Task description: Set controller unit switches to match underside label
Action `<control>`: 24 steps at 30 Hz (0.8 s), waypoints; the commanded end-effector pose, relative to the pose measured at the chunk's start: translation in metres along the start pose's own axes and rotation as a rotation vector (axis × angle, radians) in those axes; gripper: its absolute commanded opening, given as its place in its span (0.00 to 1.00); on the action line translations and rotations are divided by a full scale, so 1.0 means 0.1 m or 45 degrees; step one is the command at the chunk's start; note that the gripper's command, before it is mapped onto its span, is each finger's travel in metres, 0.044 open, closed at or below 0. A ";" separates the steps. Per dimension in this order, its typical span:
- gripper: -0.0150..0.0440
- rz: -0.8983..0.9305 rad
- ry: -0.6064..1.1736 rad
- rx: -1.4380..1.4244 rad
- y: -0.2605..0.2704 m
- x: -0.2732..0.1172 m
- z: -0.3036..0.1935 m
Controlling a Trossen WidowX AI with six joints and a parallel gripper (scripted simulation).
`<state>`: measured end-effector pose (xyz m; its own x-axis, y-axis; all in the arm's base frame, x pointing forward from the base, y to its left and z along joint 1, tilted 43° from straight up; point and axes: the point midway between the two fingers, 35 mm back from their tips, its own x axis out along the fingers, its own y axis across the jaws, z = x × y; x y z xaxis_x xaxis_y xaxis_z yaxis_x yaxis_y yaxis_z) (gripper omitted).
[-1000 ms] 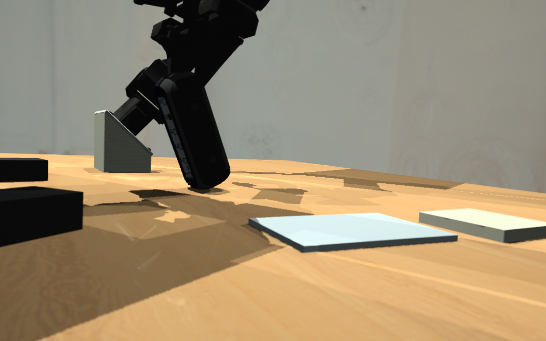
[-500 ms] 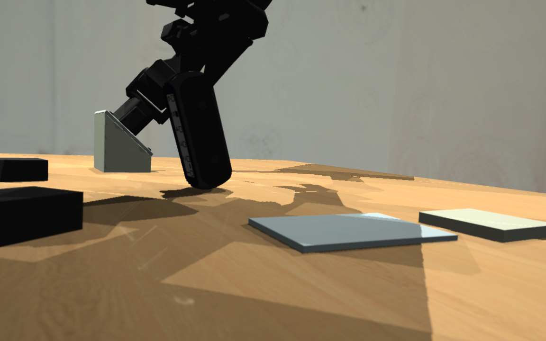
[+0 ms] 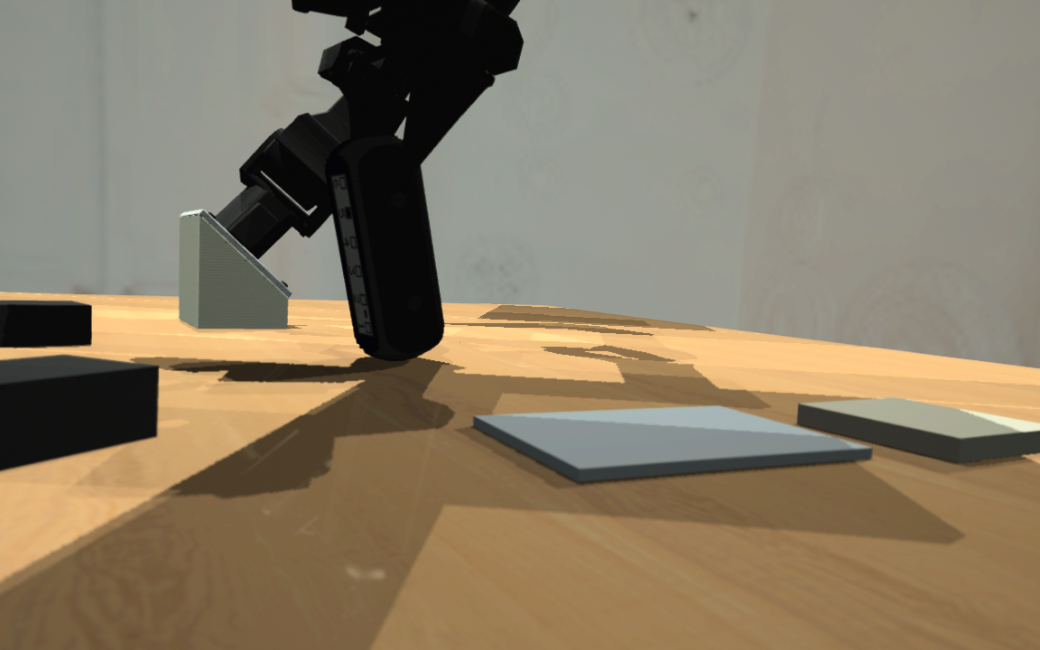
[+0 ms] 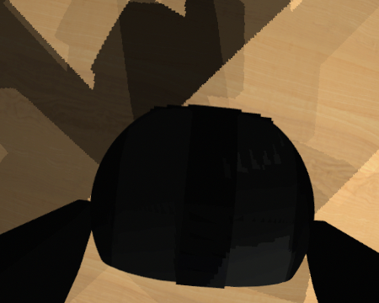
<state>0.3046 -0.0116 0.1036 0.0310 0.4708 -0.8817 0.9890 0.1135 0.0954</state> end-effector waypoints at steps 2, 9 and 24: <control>0.83 -0.006 0.046 -0.006 0.00 0.02 -0.11; 0.83 -0.006 0.065 -0.006 0.00 0.01 -0.16; 0.83 -0.007 0.107 -0.006 0.00 -0.02 -0.26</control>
<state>0.3019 0.0003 0.1153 0.0258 0.5167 -0.8558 0.9892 0.1102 0.0964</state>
